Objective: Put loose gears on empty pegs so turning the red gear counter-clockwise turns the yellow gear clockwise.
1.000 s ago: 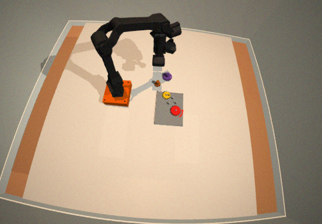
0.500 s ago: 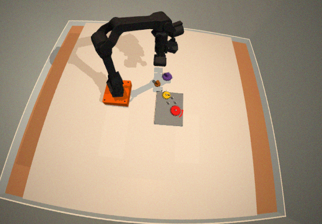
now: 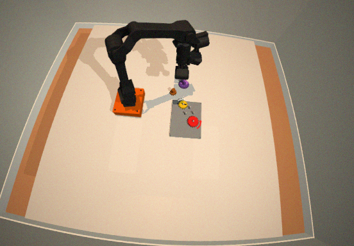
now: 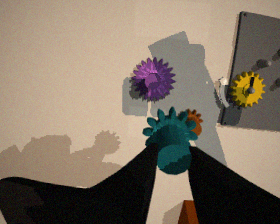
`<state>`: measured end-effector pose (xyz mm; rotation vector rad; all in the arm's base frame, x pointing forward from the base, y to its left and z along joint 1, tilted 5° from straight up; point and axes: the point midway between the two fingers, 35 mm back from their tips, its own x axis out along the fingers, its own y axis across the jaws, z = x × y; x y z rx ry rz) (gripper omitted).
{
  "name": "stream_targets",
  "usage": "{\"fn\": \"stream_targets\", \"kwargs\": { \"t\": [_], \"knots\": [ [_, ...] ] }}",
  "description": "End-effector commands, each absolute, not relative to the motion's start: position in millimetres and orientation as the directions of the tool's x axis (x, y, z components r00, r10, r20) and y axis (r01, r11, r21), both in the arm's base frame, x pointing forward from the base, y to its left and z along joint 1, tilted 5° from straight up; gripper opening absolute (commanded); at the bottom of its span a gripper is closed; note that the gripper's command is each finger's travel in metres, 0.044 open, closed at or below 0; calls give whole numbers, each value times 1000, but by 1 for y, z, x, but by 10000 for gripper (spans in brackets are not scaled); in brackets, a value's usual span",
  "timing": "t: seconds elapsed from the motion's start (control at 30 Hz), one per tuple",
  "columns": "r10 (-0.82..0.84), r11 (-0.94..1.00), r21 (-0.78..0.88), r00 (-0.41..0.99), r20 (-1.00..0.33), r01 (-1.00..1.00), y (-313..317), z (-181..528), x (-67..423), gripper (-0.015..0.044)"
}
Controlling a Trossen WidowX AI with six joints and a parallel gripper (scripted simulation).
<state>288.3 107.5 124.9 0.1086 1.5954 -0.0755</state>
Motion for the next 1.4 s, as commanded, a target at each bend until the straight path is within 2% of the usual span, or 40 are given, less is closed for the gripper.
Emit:
{"fn": "stream_targets", "kwargs": {
  "t": [0.0,1.37],
  "knots": [
    [17,993,14,-24,-1000,119,101,121,293,0],
    [7,995,4,-31,-1000,101,6,80,343,0]
  ]
}}
